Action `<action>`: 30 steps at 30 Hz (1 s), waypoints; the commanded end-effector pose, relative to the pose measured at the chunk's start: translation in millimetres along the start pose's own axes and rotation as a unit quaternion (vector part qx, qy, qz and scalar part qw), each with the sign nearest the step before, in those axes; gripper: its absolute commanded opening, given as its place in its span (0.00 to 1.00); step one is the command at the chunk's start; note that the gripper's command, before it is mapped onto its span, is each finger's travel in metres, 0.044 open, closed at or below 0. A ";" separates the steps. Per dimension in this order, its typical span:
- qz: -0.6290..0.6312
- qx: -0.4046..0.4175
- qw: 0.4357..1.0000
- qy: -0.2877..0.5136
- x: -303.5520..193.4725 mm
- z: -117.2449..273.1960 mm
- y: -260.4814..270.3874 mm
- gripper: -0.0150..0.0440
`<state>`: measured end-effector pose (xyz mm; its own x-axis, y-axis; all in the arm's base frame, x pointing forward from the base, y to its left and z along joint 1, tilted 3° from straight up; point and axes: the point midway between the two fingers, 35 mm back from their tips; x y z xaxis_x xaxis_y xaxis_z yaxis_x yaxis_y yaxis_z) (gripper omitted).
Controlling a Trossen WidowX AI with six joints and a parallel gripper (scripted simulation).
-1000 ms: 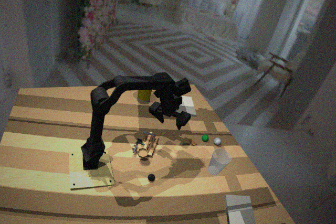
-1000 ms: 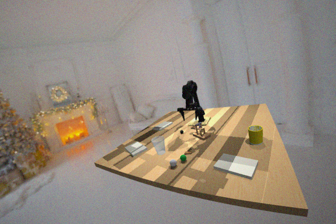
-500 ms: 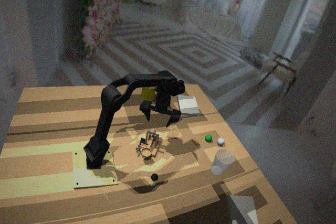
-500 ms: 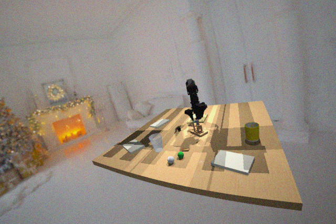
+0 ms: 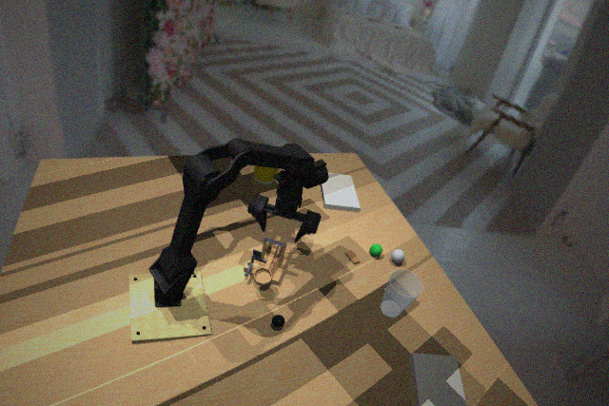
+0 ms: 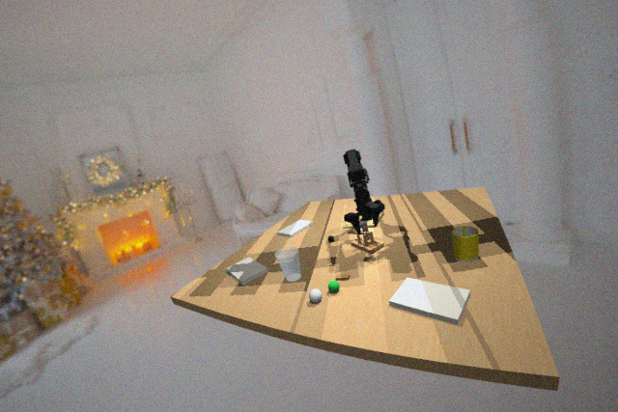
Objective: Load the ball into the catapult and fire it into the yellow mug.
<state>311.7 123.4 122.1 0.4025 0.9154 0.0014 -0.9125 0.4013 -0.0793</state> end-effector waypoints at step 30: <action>0.002 0.003 1.000 0.000 -1.4 -54.4 2.4 1.00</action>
<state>315.2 122.0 77.1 0.4023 0.9155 0.0082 -0.9118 0.4014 -0.0862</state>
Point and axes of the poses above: the point midway between the two fingers, 35 mm back from their tips, its own z axis back along the fingers, its own y axis across the jaws, x = y × z, and after that the axes turned 8 degrees about z, right-handed
